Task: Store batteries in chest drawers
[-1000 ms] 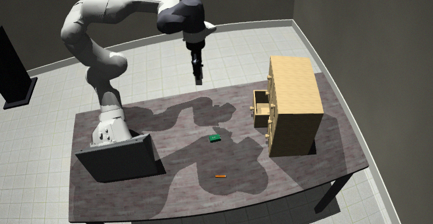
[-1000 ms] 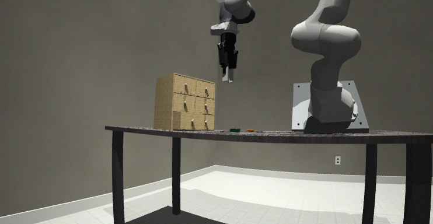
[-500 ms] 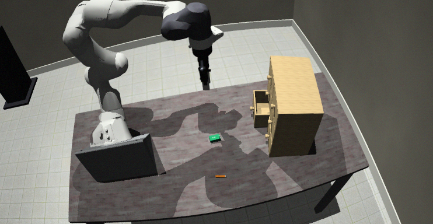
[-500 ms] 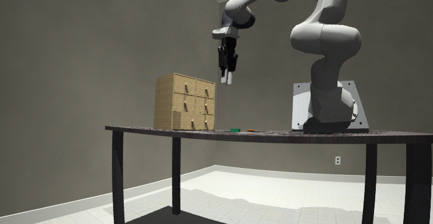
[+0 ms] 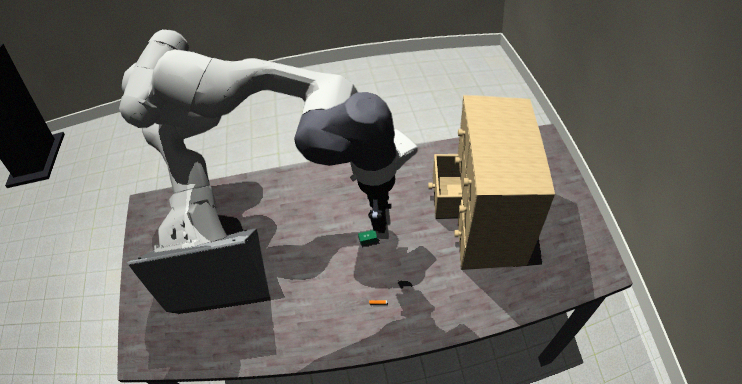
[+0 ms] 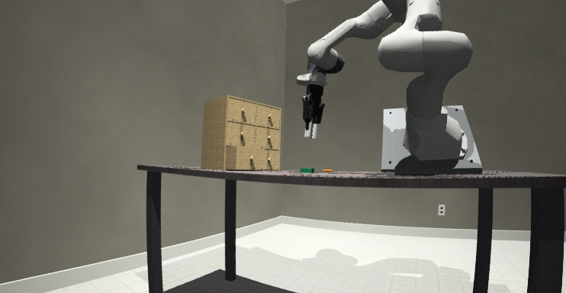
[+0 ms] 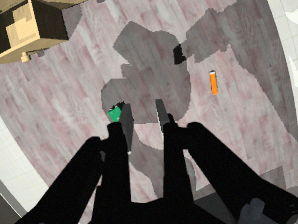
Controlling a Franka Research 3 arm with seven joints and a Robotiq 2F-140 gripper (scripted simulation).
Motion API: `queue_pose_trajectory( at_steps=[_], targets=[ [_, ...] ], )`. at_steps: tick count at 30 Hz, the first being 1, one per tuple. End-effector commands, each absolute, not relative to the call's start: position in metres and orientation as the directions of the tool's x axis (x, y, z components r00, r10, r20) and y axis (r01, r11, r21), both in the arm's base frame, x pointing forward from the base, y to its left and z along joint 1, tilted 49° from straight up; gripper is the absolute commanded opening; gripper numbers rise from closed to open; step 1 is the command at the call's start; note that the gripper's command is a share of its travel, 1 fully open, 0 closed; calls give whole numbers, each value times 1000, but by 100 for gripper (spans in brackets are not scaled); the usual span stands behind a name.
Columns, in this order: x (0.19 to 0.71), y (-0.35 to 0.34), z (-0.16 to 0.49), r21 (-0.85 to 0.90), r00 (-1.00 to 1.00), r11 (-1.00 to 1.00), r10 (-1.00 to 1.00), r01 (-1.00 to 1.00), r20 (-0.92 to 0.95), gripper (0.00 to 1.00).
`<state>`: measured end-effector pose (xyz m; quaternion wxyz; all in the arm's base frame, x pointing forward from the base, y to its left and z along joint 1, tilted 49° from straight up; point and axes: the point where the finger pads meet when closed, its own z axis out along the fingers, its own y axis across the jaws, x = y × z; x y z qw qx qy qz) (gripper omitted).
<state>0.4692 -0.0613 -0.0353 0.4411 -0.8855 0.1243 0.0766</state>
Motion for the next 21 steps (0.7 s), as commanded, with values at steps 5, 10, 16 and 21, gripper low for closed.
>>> queue_pose_trajectory(
  at_steps=[5, 10, 16, 21],
  targets=[
    [436, -79, -151, -731, 975, -649, -79, -210, -210, 20],
    [426, -82, -171, -721, 973, -660, -69, -209, -219, 20],
    [426, -82, -171, -721, 973, -660, -69, -209, -219, 15],
    [426, -82, -171, -721, 973, -660, -69, -209, -219, 15]
  ],
)
